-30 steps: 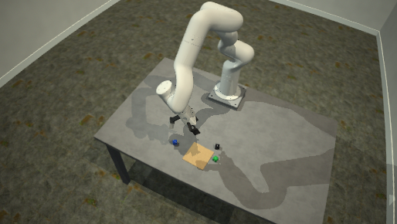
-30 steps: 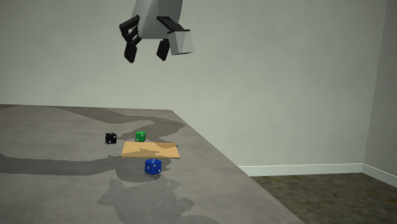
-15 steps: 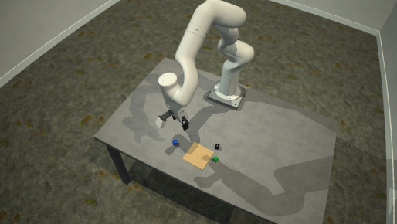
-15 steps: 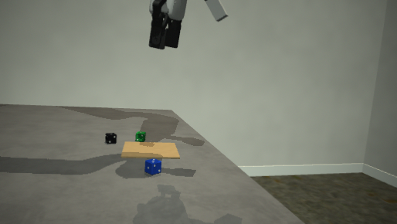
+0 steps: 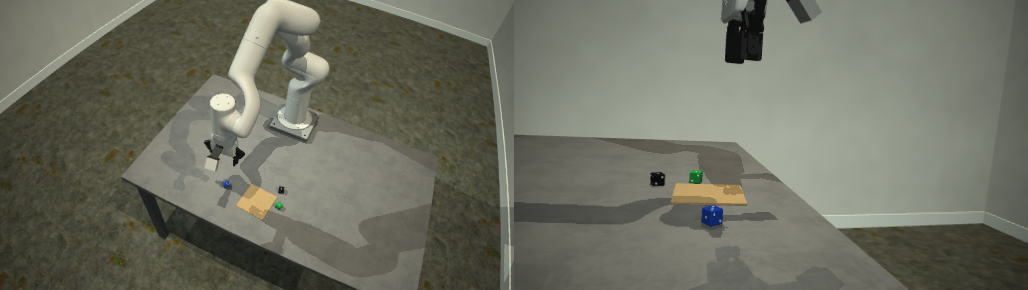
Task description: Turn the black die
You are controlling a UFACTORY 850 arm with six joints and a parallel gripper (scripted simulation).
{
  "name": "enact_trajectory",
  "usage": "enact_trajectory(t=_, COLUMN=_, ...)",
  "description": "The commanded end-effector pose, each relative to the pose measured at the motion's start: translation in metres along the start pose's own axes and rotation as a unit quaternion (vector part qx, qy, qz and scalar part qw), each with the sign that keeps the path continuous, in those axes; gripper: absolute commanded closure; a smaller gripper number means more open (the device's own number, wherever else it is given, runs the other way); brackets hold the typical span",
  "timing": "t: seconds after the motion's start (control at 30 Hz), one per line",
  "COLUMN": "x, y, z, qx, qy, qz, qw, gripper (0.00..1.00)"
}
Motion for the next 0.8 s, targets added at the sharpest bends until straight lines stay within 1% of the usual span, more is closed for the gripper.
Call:
enact_trajectory(t=0.0, x=-0.001, y=0.000, z=0.009, qx=0.003, qy=0.003, qz=-0.072, qw=0.997, gripper=0.00)
enact_trajectory(t=0.03, x=-0.002, y=-0.001, z=0.015, qx=0.003, qy=0.003, qz=-0.107, qw=0.994, gripper=0.00)
enact_trajectory(t=0.07, x=-0.002, y=-0.001, z=0.015, qx=0.003, qy=0.003, qz=-0.110, qw=0.994, gripper=0.00)
enact_trajectory(t=0.1, x=-0.004, y=-0.002, z=0.021, qx=0.002, qy=0.002, qz=-0.146, qw=0.989, gripper=0.00)
enact_trajectory(t=0.2, x=-0.004, y=-0.002, z=0.021, qx=0.002, qy=0.002, qz=-0.148, qw=0.989, gripper=0.00)
enact_trajectory(t=0.27, x=-0.007, y=-0.003, z=0.032, qx=0.001, qy=0.002, qz=-0.219, qw=0.976, gripper=0.00)
enact_trajectory(t=0.4, x=-0.009, y=-0.005, z=0.042, qx=0.001, qy=0.001, qz=-0.286, qw=0.958, gripper=0.00)
enact_trajectory(t=0.43, x=-0.011, y=-0.005, z=0.047, qx=0.000, qy=0.001, qz=-0.317, qw=0.948, gripper=0.00)
enact_trajectory(t=0.47, x=-0.011, y=-0.005, z=0.047, qx=0.000, qy=0.001, qz=-0.317, qw=0.948, gripper=0.00)
enact_trajectory(t=0.53, x=-0.013, y=-0.007, z=0.056, qx=0.000, qy=0.000, qz=-0.372, qw=0.928, gripper=0.00)
enact_trajectory(t=0.57, x=-0.014, y=-0.007, z=0.057, qx=0.000, qy=0.000, qz=-0.375, qw=0.927, gripper=0.00)
enact_trajectory(t=0.63, x=-0.016, y=-0.008, z=0.065, qx=0.000, qy=-0.001, qz=-0.427, qw=0.904, gripper=0.00)
enact_trajectory(t=0.73, x=-0.016, y=-0.008, z=0.065, qx=0.000, qy=-0.001, qz=-0.427, qw=0.904, gripper=0.00)
enact_trajectory(t=0.77, x=-0.018, y=-0.009, z=0.069, qx=0.000, qy=-0.001, qz=-0.451, qw=0.892, gripper=0.00)
Point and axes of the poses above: the point where the finger pads meet when closed, its own z axis out along the fingers, its own y axis across the jaws, x = y × z, the point moved 5 cm from there along -z, back along the fingers, and after that the axes turned 9 degrees about z, right-handed, at the moved point
